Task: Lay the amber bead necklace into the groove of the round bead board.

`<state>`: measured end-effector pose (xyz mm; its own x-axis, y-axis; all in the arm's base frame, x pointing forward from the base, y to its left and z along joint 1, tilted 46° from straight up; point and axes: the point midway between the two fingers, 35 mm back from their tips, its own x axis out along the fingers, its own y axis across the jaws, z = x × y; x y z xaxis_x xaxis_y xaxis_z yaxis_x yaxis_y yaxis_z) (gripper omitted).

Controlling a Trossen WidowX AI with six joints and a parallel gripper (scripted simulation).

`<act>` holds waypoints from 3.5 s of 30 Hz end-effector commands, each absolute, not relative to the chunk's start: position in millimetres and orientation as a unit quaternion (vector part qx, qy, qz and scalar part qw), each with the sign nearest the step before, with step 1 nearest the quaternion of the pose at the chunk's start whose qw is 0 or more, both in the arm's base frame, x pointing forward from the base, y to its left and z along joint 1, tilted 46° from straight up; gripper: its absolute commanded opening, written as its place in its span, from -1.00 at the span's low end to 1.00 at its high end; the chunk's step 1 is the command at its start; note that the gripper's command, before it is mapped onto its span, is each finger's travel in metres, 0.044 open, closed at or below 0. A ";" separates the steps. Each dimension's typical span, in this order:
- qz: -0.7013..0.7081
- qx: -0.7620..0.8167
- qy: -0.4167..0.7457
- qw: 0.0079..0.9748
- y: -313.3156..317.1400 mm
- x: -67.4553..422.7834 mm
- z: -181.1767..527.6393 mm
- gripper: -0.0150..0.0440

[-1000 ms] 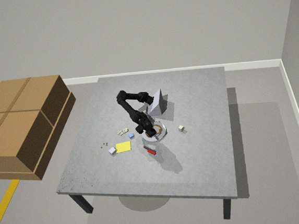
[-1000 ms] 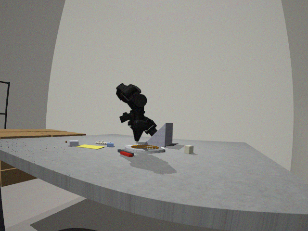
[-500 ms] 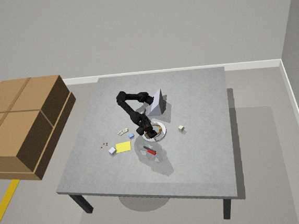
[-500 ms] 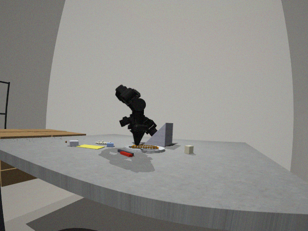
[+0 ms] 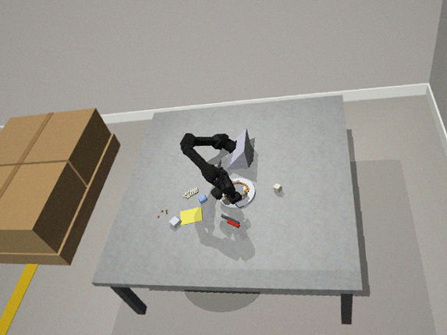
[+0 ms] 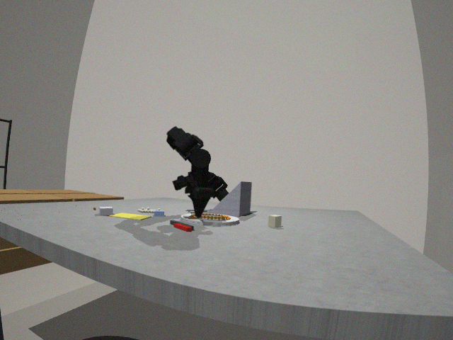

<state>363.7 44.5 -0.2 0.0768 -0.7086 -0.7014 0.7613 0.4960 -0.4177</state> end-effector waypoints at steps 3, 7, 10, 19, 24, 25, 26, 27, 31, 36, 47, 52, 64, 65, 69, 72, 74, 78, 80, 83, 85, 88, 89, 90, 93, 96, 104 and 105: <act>-0.501 0.029 0.459 0.733 44.9 363.9 0.0 -0.49; -0.501 0.029 0.459 0.733 44.9 363.9 0.0 -0.49; -0.501 0.029 0.459 0.733 44.9 363.9 0.0 -0.49; -0.501 0.029 0.459 0.733 44.9 363.9 0.0 -0.49; -0.501 0.029 0.459 0.733 44.9 363.9 0.0 -0.49; -0.501 0.029 0.459 0.733 44.9 363.9 0.0 -0.49; -0.501 0.029 0.459 0.733 44.9 363.9 0.0 -0.49; -0.501 0.029 0.459 0.733 44.9 363.9 0.0 -0.49; -0.501 0.029 0.459 0.733 45.2 363.8 0.4 -0.49; -0.501 0.025 0.458 0.733 48.3 362.8 4.7 -0.49; -0.501 0.026 0.458 0.733 51.2 375.8 3.4 -0.49; -0.501 0.025 0.458 0.733 48.7 376.1 1.0 -0.49; -0.501 0.029 0.459 0.734 48.5 376.3 -0.9 -0.05; -0.501 0.029 0.459 0.734 48.5 376.3 -0.9 0.04; -0.501 0.029 0.459 0.734 48.5 376.3 -0.9 0.40; -0.501 0.028 0.459 0.734 48.8 376.3 -0.5 0.67; -0.501 0.026 0.458 0.734 50.3 375.9 2.0 0.84; -0.501 0.026 0.458 0.733 51.5 375.6 2.3 1.00; -0.501 0.026 0.458 0.733 51.9 375.6 2.7 1.00; -0.501 0.026 0.458 0.733 51.9 375.6 2.7 1.00; -0.501 0.026 0.458 0.733 51.9 375.6 2.7 1.00; -0.501 0.026 0.458 0.733 51.9 375.6 2.7 1.00; -0.501 0.026 0.458 0.733 51.9 375.6 2.7 1.00; -0.501 0.026 0.458 0.733 51.9 375.6 2.7 1.00; -0.501 0.026 0.458 0.733 51.9 375.6 2.7 1.00; -0.501 0.026 0.458 0.733 51.9 375.6 2.7 1.00; -0.460 -0.036 0.500 0.733 78.8 364.3 19.1 0.29; -0.460 -0.036 0.500 0.733 78.8 364.3 19.1 0.20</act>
